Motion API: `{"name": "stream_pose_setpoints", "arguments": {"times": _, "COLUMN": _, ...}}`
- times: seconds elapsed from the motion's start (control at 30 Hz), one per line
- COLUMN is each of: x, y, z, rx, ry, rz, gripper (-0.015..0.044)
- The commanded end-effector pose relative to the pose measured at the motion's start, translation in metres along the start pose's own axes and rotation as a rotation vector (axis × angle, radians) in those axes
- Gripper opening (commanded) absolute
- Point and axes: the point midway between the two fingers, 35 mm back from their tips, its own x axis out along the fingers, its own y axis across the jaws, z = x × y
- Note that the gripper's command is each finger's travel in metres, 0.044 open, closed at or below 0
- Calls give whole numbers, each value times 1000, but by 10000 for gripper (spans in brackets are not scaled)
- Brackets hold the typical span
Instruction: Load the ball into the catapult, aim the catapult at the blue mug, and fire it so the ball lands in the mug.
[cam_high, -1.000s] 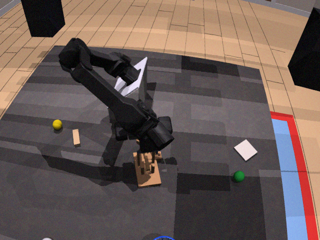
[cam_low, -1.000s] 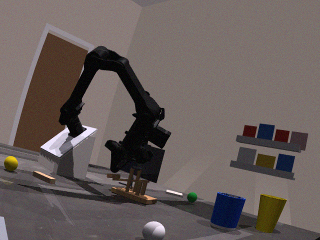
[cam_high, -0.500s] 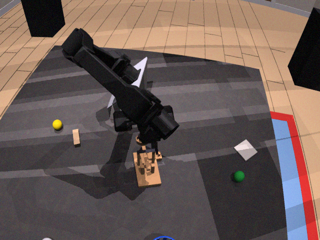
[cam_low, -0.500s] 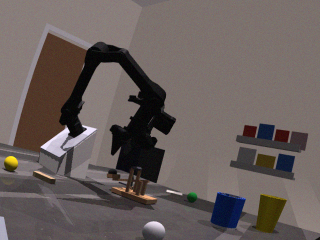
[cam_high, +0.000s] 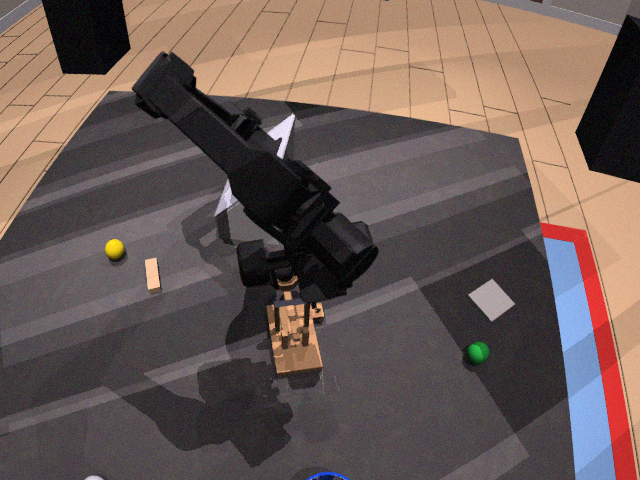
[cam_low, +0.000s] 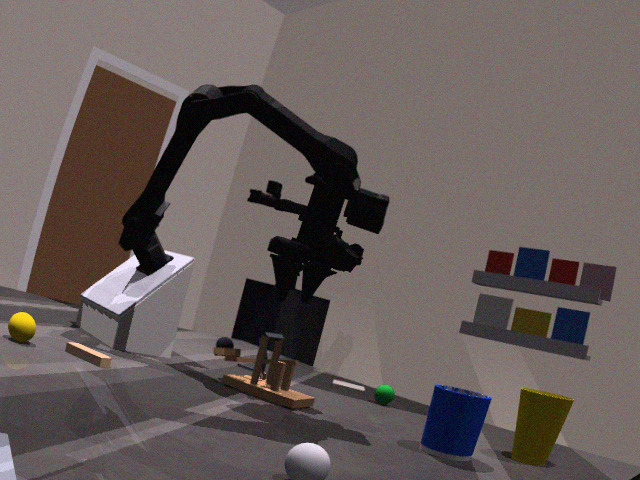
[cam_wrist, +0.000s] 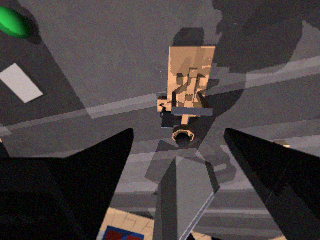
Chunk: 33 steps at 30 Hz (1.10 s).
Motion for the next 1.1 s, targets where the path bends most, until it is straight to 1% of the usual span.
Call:
{"name": "stream_pose_setpoints", "arguments": {"times": 0.0, "x": -17, "y": 3, "z": 51, "rx": -12, "ry": -142, "rz": 24, "gripper": 440}}
{"name": "stream_pose_setpoints", "arguments": {"times": 0.23, "x": -51, "y": -1, "z": 127, "rx": -25, "ry": -367, "rz": 27, "gripper": 440}}
{"name": "stream_pose_setpoints", "arguments": {"times": 0.57, "x": -100, "y": -6, "z": 199, "rx": 139, "ry": -629, "rz": -104, "gripper": 440}}
{"name": "stream_pose_setpoints", "arguments": {"times": 0.83, "x": -140, "y": -37, "z": 242, "rx": -30, "ry": -763, "rz": -166, "gripper": 440}}
{"name": "stream_pose_setpoints", "arguments": {"times": 1.07, "x": -141, "y": -38, "z": 243, "rx": -34, "ry": -766, "rz": -168, "gripper": 440}}
